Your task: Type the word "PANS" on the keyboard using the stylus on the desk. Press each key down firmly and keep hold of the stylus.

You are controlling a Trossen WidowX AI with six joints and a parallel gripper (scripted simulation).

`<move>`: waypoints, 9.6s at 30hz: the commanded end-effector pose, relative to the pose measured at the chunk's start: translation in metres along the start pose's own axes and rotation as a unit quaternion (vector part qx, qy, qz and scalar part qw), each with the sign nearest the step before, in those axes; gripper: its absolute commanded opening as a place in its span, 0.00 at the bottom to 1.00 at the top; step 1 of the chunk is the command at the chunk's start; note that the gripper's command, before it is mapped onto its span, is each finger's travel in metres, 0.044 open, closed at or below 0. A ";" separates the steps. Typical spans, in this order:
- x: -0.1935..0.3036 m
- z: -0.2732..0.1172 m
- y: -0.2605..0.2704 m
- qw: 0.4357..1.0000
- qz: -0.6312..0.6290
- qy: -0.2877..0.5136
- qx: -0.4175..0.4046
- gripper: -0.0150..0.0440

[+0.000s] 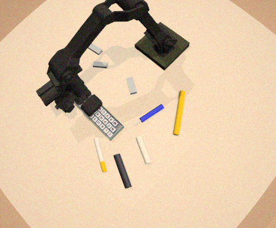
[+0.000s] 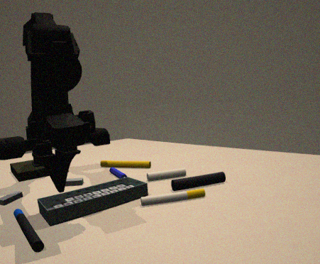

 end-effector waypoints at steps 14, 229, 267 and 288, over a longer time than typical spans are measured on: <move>0.035 0.001 0.020 1.000 -0.002 0.003 -0.001 0.25; 0.169 -0.002 0.180 0.964 0.104 -0.244 -0.024 0.25; 0.120 0.000 0.153 0.953 0.295 0.044 -0.041 0.25; 0.072 -0.023 0.122 0.822 0.480 0.266 -0.149 0.25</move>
Point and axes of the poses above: the point midway between the two fingers, 35 mm back from their tips, its own z axis out along the fingers, its own y axis across the jaws, x = y × z, the point moved 1 cm from there along -z, back along the fingers, and after that the axes turned 9 degrees about z, right-handed, at the moved point
